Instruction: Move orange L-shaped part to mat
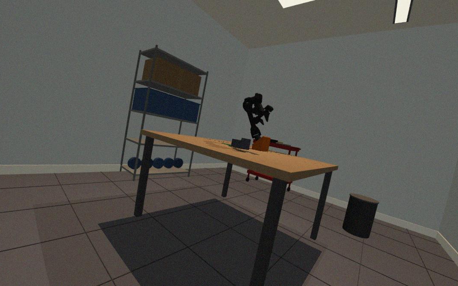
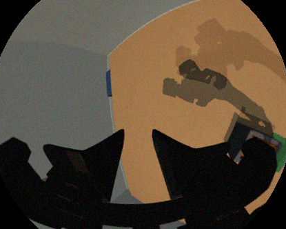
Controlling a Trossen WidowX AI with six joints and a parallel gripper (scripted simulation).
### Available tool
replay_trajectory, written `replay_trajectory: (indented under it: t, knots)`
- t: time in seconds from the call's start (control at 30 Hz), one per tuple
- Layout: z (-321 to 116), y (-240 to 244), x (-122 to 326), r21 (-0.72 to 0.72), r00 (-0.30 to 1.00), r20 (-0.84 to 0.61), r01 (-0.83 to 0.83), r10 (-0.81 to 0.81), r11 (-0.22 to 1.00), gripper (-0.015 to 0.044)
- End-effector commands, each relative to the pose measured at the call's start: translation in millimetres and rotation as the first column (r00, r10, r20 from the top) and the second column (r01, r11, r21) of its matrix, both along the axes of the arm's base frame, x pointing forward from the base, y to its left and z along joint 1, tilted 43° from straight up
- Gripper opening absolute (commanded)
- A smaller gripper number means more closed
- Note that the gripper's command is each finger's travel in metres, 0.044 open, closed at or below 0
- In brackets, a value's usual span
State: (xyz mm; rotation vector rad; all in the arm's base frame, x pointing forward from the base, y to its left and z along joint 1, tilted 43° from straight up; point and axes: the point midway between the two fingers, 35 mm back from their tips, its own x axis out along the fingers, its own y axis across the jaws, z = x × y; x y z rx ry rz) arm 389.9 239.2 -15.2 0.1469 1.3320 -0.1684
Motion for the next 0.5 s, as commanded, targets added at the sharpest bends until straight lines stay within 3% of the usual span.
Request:
replay_trajectory:
  t: [0.0,0.23,0.47]
  knots:
    - [11,-73,-32,-0.259,0.985,-0.07,0.134,-0.157,0.956,0.018]
    - [56,-169,-81,-0.629,0.943,-0.09,0.196,-0.321,0.752,0.018]
    - [59,-172,-83,-0.641,0.942,-0.089,0.195,-0.325,0.742,0.018]
